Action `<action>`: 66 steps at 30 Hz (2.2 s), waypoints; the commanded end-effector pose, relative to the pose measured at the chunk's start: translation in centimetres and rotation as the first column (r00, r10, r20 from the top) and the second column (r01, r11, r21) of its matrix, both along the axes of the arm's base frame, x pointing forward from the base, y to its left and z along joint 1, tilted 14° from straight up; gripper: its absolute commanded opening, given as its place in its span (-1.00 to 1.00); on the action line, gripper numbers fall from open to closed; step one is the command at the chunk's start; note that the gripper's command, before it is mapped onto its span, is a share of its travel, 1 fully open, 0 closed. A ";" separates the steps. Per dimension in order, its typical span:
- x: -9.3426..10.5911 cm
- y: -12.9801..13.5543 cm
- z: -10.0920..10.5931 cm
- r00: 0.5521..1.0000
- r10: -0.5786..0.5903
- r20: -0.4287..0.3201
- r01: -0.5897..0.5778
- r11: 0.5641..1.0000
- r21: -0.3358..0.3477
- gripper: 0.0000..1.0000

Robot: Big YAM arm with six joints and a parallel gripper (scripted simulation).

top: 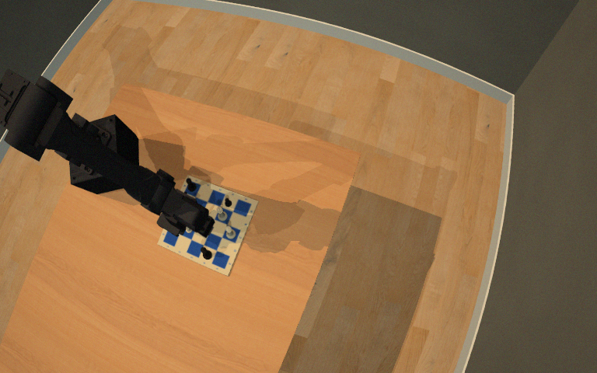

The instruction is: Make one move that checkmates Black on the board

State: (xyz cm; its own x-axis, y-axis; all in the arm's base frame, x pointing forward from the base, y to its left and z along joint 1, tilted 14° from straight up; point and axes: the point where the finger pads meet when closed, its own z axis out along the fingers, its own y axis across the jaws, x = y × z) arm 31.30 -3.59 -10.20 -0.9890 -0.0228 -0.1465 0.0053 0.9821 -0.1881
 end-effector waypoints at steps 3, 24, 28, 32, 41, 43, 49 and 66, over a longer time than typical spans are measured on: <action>1.0 -0.5 -0.2 1.000 -0.003 0.014 0.003 1.000 0.001 -0.35; 1.0 -0.6 0.0 1.000 -0.005 0.019 0.005 1.000 0.001 -0.35; 1.0 -0.6 0.0 1.000 -0.005 0.019 0.005 1.000 0.001 -0.35; 1.0 -0.6 0.0 1.000 -0.005 0.019 0.005 1.000 0.001 -0.35; 1.0 -0.6 0.0 1.000 -0.005 0.019 0.005 1.000 0.001 -0.35; 1.0 -0.6 0.0 1.000 -0.005 0.019 0.005 1.000 0.001 -0.35; 0.9 -0.6 0.0 1.000 -0.004 0.019 0.004 1.000 0.001 -0.35; 0.5 -0.7 0.3 1.000 -0.005 0.024 0.005 1.000 0.001 -0.35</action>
State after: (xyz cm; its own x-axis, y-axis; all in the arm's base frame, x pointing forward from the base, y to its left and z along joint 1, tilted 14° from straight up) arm 31.10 -3.79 -10.46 -0.9888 -0.0226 -0.1472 0.0056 0.9821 -0.1881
